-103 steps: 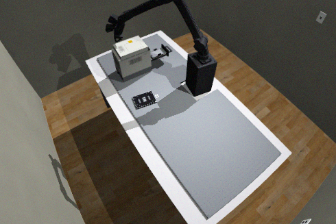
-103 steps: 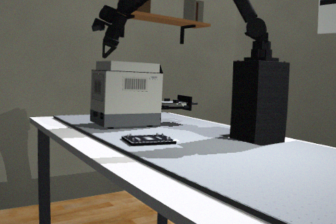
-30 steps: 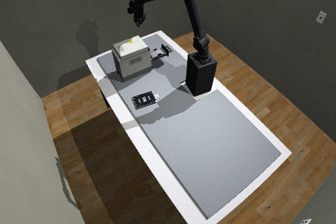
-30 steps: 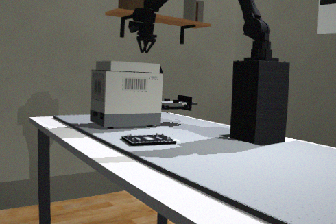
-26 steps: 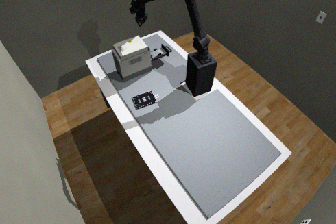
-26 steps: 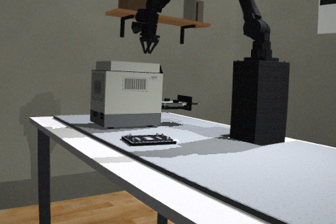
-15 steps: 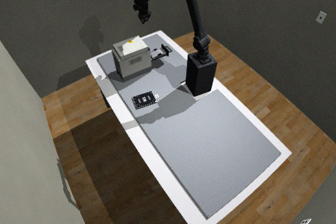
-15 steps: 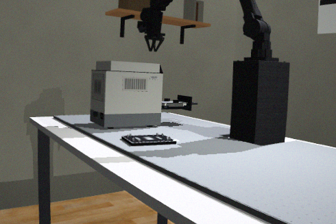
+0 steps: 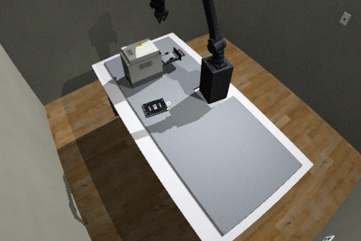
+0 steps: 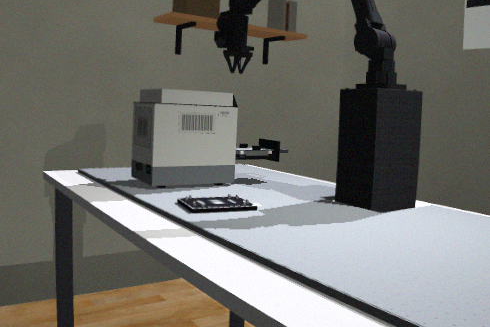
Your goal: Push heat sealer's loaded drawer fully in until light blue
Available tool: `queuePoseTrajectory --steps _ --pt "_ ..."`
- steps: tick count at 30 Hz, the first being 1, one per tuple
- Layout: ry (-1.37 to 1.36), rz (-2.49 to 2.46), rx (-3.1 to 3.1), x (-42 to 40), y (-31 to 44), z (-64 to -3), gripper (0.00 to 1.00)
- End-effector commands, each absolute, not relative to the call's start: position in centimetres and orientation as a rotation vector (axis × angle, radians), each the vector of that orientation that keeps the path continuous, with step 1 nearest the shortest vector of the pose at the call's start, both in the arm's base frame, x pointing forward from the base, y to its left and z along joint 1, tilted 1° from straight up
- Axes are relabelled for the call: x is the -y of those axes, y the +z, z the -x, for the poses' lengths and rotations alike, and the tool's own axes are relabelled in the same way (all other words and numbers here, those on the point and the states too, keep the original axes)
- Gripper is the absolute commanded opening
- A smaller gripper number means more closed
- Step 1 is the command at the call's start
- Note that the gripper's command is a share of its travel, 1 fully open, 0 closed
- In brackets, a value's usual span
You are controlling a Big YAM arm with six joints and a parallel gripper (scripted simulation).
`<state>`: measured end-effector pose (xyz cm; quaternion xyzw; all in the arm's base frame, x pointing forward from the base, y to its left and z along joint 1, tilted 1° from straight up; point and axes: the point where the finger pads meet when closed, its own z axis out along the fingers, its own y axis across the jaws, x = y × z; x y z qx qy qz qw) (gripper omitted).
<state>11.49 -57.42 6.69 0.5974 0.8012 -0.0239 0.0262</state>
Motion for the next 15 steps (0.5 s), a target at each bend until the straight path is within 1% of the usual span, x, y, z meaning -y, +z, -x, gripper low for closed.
queuePoseTrajectory --steps 1,8,9,12,14,15 --pt "-0.09 -1.932 -2.392 57.2 9.2 -9.5 0.45" --pt "-0.101 -1.9 -2.406 57.0 9.6 -7.7 0.45" --pt "-0.161 -1.872 -2.372 59.0 11.9 -7.6 0.45" --pt "-0.116 -2.03 -2.283 58.3 12.2 -6.3 0.45" --pt "-0.114 -2.04 -2.276 58.1 12.4 -5.6 0.45" --pt "-0.055 -2.069 -2.309 55.9 10.3 -5.0 0.45"
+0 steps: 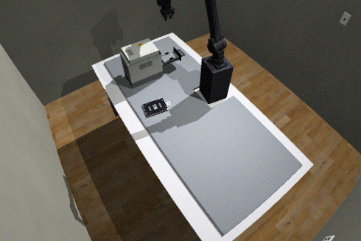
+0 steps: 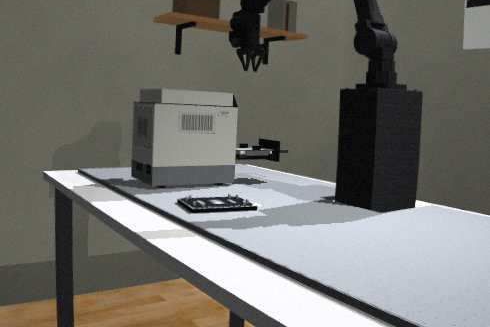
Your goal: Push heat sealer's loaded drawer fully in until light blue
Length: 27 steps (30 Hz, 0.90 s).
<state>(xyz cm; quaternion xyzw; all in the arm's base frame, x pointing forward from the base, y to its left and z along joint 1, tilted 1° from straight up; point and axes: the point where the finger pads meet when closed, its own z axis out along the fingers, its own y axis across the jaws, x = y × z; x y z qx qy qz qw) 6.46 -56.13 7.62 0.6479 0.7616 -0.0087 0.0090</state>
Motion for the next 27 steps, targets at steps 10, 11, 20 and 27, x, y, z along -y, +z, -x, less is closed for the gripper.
queuePoseTrajectory --steps 10,11,20,27 --pt "-0.079 -2.173 -2.188 57.0 13.4 -2.6 0.45" --pt "-0.019 -2.204 -2.219 54.8 11.3 -2.1 0.45" --pt "-0.079 -2.133 -2.232 56.1 13.3 -1.9 0.45" --pt "-0.079 -2.138 -2.227 56.1 13.3 -1.9 0.45"
